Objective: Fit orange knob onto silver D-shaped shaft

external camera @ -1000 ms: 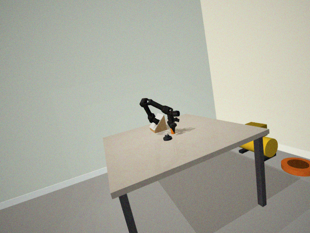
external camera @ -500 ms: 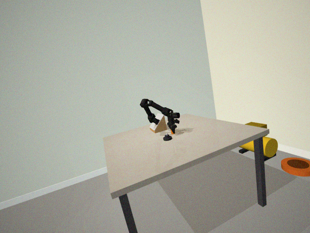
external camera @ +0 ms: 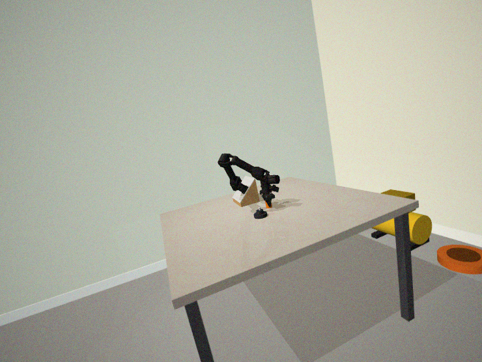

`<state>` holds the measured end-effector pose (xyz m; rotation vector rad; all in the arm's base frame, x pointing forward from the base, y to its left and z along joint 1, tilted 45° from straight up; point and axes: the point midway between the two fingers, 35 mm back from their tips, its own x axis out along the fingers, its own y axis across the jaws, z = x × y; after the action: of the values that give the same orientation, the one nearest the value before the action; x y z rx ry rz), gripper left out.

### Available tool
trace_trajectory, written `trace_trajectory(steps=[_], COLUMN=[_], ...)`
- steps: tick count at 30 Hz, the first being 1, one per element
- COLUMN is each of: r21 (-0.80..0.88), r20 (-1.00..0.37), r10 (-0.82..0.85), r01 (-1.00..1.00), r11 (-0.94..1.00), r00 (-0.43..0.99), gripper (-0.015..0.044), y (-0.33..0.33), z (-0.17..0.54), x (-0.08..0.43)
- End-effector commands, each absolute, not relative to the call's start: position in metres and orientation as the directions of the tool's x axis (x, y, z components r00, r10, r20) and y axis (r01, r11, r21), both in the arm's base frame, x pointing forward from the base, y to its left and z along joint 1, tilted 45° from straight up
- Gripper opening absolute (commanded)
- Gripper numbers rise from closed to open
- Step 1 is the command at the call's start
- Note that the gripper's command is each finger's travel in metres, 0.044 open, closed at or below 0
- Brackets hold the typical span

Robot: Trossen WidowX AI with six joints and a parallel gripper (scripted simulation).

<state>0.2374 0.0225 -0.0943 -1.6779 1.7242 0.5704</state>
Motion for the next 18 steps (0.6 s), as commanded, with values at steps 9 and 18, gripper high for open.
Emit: trace_trajectory(steps=[9, 18], r21=[-0.139, -0.138], r20=[-0.722, -0.719], r10=[-0.690, -0.694], r01=[-0.987, -0.987], r11=[0.081, 0.082], r00=[0.045, 0.043], gripper=[0.0000, 0.0000], y=[0.077, 0.117], z=[-0.048, 0.000], x=[0.247, 0.239])
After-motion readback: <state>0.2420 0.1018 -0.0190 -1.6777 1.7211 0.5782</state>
